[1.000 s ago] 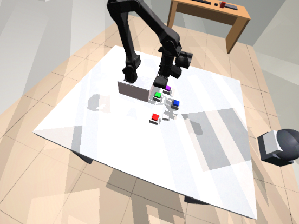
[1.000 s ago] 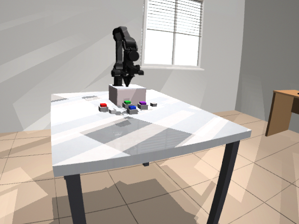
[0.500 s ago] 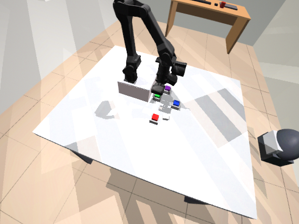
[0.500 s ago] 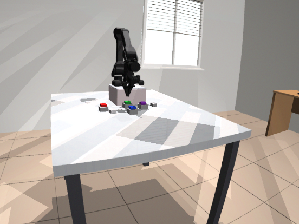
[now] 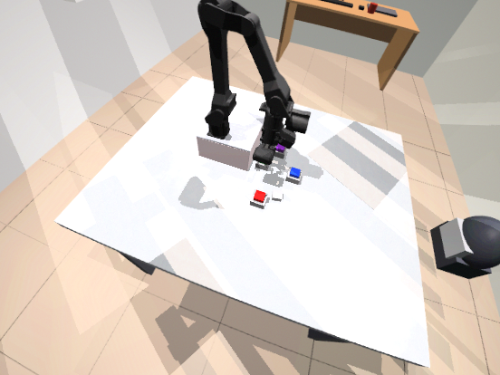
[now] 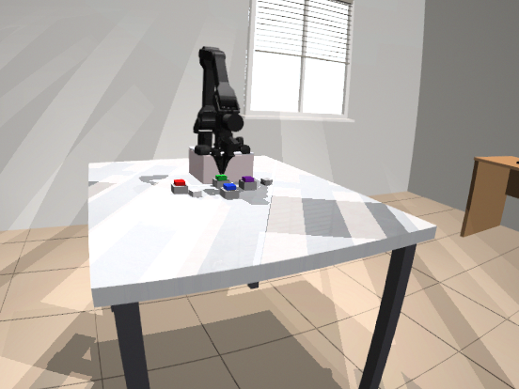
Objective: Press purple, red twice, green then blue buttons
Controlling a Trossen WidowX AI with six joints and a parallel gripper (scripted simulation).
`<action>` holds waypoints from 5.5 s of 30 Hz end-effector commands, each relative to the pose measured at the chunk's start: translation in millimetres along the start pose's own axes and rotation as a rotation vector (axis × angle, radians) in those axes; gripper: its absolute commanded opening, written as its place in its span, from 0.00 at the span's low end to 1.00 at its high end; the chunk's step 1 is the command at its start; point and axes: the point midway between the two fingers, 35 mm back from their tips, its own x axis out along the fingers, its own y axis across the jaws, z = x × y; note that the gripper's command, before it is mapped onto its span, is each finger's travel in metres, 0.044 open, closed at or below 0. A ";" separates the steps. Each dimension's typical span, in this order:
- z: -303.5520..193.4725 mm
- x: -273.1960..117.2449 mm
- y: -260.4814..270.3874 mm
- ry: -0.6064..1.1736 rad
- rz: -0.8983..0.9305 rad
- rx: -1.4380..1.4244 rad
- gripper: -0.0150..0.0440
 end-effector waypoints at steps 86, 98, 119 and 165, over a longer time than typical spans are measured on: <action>117.2 4.6 -17.0 0.009 0.001 0.003 0.29; 116.6 14.8 -16.9 0.009 0.001 0.003 0.29; 116.6 14.8 -16.9 0.009 0.001 0.003 0.29; 116.6 14.8 -16.9 0.009 0.001 0.003 0.29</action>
